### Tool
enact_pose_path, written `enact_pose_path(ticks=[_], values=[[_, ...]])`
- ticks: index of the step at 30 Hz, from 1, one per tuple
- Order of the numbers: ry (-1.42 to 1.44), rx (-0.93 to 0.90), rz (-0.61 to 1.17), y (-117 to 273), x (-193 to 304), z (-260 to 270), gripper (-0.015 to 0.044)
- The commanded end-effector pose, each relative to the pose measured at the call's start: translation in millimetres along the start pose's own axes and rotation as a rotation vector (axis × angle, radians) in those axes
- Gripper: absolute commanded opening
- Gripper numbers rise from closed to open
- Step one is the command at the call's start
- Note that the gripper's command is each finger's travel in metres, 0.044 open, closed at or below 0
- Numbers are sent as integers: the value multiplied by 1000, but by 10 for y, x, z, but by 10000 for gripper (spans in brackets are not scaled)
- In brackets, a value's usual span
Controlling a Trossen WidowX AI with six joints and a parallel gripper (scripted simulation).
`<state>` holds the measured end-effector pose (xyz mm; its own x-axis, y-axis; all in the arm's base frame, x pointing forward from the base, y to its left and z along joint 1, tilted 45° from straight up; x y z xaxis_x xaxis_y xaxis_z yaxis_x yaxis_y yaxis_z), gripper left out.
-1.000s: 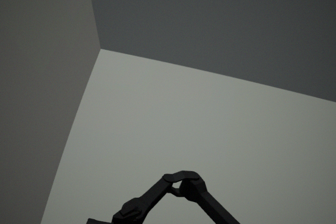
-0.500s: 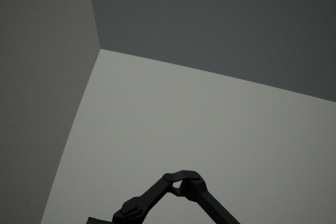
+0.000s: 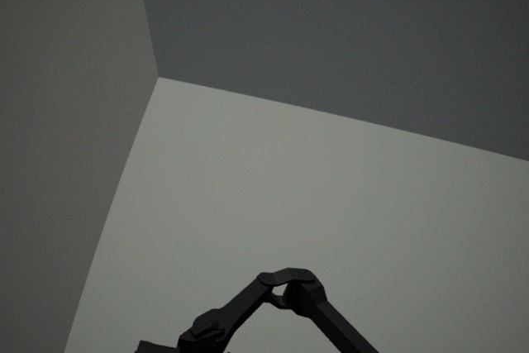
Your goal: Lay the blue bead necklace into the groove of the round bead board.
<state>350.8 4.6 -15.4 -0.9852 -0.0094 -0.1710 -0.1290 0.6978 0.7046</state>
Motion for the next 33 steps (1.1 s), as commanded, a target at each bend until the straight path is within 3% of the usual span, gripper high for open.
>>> enact_pose_path(ticks=[1, 3, 10, 15, 33], values=[[-4, 2, 1, 3, 4, -3, 440], [-4, 2, 1, 3, 4, -3, 440], [58, 0, 2, 319, 116, 29, 256], [60, 0, 2, 256, 120, 29, 125], [57, 0, -1, 62, 110, 32, 120]])
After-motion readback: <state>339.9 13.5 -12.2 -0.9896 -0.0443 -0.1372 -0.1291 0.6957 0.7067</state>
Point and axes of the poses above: the point midway between the two fingers, 35 mm back from their tips, its own y axis back along the fingers, its own z axis across the jaws, x = y × z, the point moved 3 cm from there along y, back along the fingers, and after that the axes turned 15 degrees about y, right-handed, at the moved point
